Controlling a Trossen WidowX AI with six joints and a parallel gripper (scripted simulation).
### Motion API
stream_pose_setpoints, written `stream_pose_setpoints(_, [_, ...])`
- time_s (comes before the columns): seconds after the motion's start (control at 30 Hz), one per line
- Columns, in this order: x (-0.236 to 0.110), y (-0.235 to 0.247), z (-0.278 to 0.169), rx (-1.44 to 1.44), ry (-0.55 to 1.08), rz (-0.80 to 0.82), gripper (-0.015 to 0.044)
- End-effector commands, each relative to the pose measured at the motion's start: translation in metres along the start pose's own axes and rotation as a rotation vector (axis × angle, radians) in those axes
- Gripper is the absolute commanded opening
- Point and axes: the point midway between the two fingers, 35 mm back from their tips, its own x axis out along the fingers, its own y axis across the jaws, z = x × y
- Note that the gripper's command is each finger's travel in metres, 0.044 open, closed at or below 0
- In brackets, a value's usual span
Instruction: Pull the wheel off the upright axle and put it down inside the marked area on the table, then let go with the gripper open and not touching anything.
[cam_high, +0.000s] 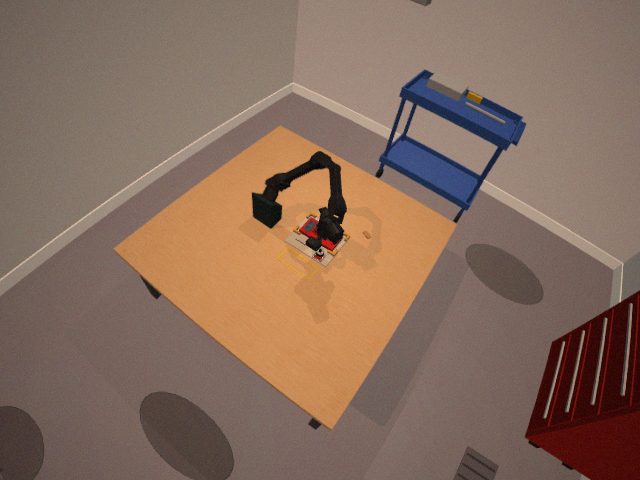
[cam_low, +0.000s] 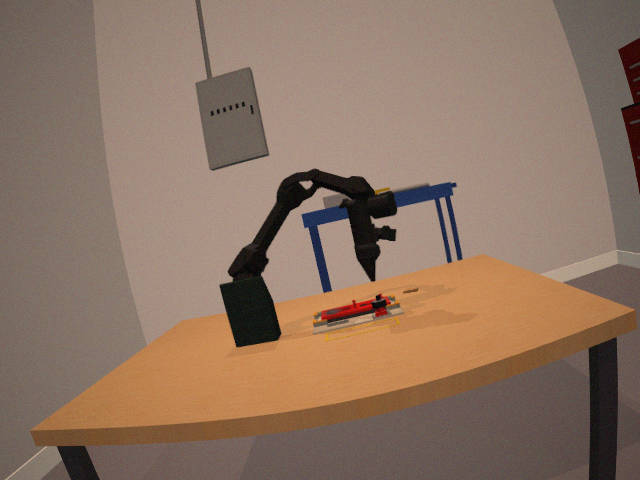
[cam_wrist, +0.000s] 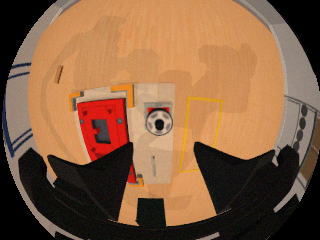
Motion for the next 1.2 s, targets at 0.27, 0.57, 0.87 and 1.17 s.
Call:
stream_pose_setpoints(0.27, [0.070,0.003,0.003,-0.003,-0.007,0.007,0.0300])
stream_pose_setpoints(0.57, [0.070,0.003,0.001,-0.006,0.009,0.004,0.0201])
stream_pose_setpoints(0.87, [0.069,0.003,0.001,-0.006,0.009,0.004,0.0083])
stream_pose_setpoints(1.17, [0.067,0.003,0.002,-0.006,0.008,0.004,0.0000])
